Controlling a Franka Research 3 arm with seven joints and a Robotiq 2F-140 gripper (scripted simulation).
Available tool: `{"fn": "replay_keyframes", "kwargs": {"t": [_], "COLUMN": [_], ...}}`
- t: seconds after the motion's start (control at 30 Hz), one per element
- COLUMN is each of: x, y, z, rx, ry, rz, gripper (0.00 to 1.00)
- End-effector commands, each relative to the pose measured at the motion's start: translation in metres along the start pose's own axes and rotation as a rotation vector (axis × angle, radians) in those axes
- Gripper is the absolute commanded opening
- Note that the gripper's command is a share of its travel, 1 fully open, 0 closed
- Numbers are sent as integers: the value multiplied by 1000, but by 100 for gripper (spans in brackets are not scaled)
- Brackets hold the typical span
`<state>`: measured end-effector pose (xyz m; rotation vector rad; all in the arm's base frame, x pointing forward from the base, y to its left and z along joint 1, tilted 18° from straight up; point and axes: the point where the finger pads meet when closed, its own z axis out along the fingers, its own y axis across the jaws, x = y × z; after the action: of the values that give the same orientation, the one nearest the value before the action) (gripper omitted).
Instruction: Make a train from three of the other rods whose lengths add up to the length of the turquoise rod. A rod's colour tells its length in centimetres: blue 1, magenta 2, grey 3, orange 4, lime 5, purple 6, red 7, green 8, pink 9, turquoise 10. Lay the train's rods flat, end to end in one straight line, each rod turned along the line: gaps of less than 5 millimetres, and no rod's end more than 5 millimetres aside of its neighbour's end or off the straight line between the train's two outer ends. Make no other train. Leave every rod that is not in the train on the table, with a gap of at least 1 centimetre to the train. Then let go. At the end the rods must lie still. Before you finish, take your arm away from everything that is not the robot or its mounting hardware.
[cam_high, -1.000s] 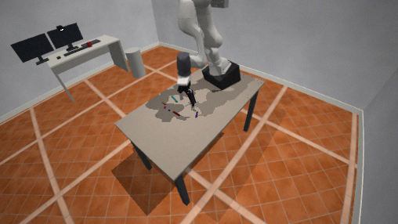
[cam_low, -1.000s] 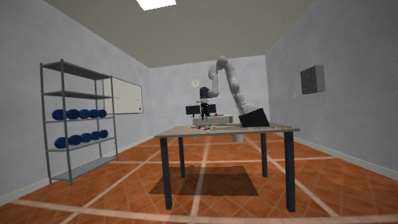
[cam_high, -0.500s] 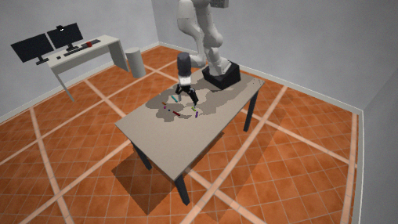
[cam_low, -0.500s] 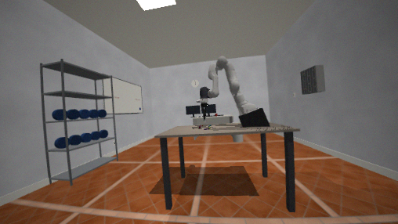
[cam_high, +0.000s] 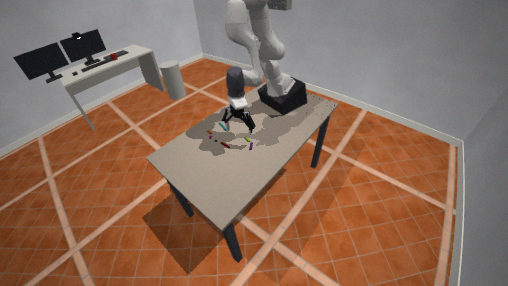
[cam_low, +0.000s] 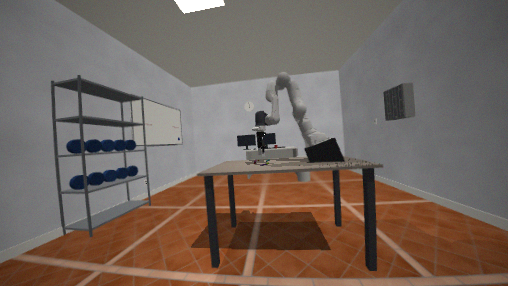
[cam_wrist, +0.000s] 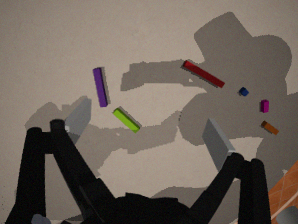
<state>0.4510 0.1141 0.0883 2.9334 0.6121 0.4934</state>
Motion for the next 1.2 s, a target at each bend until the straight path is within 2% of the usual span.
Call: {"fn": "replay_keyframes", "kwargs": {"t": [0.0,1.17], "x": [0,-1], "y": [-1,-4], "z": [0,2], "rx": [28,29], "ry": [-15,-10], "rz": [-164,-734], "gripper": [100,100]}}
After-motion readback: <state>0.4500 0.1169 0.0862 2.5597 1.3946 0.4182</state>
